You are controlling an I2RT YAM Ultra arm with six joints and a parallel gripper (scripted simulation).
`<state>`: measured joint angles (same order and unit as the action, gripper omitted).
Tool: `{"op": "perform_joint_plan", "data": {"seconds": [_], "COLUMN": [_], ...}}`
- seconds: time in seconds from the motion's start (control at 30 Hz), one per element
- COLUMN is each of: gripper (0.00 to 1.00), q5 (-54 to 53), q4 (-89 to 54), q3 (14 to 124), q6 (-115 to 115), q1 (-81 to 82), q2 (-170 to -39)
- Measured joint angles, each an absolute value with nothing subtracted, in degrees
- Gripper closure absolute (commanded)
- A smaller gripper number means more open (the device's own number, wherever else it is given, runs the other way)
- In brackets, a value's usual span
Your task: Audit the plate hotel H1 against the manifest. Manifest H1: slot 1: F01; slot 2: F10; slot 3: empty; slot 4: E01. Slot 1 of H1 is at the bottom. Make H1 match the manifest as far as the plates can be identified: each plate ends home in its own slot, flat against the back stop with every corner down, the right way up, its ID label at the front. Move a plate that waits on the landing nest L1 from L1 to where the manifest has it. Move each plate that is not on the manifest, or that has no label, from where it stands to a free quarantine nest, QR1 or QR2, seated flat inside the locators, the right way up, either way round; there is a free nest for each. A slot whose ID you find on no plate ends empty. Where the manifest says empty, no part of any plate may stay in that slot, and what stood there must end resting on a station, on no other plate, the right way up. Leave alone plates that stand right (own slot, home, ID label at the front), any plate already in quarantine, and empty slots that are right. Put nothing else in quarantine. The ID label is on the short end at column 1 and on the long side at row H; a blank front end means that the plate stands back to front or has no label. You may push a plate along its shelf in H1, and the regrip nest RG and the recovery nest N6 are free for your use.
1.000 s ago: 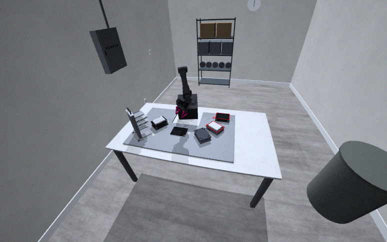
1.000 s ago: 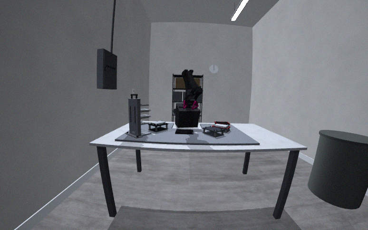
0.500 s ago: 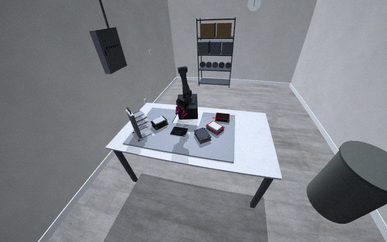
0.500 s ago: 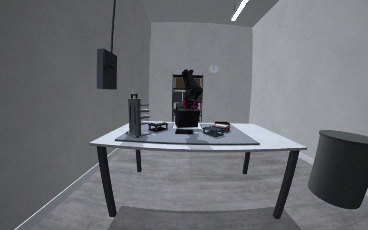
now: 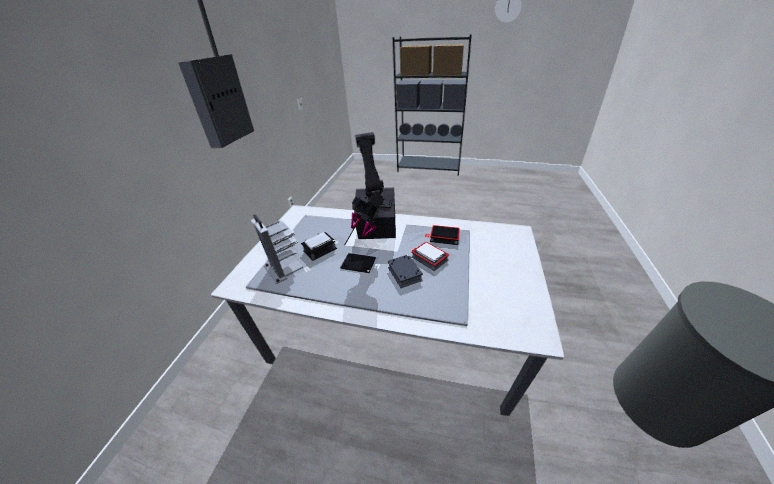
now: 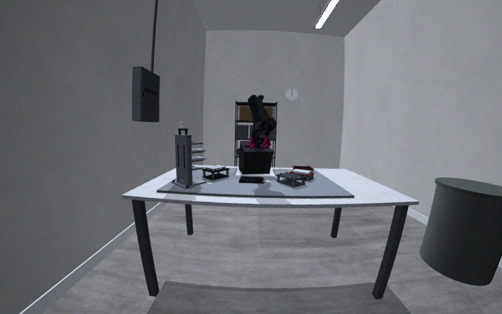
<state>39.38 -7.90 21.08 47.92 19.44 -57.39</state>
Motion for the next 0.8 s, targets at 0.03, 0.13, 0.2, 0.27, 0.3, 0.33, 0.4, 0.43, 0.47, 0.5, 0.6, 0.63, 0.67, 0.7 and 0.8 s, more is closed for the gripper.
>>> {"op": "perform_joint_plan", "data": {"seconds": [0.03, 0.13, 0.2, 0.27, 0.3, 0.33, 0.4, 0.43, 0.47, 0.5, 0.6, 0.63, 0.67, 0.7, 0.8], "gripper": [0.0, 0.0, 0.0, 0.0, 0.0, 0.0, 0.0, 0.0, 0.0, 0.0, 0.0, 0.0, 0.0, 0.0, 0.0], "q5": [39.38, 39.38, 39.4, 39.42, 39.46, 39.48, 39.44, 39.16, 38.76, 38.52, 37.36, 36.77, 36.1, 35.4, 33.04], "q4": [-7.9, -8.49, -9.74, -11.25, -12.01, -12.69, -13.28, -13.3, -13.32, -13.5, -13.32, -13.06, -12.8, -12.49, -11.35], "q3": [21.08, 21.21, 21.58, 22.28, 22.72, 23.18, 23.77, 23.7, 23.46, 23.24, 22.81, 22.52, 22.24, 21.98, 21.3], "q6": [47.92, 47.99, 48.07, 48.16, 48.21, 48.25, 48.1, 47.75, 47.24, 46.83, 45.47, 44.84, 44.12, 43.35, 40.86], "q1": [19.44, 19.53, 19.62, 19.73, 19.77, 19.81, 19.62, 19.03, 18.09, 17.19, 15.46, 14.46, 13.3, 12.03, 8.21], "q2": [-57.39, -57.19, -56.45, -55.35, -54.76, -54.22, -53.45, -53.08, -52.69, -52.38, -51.88, -51.59, -51.27, -50.94, -50.06]}}
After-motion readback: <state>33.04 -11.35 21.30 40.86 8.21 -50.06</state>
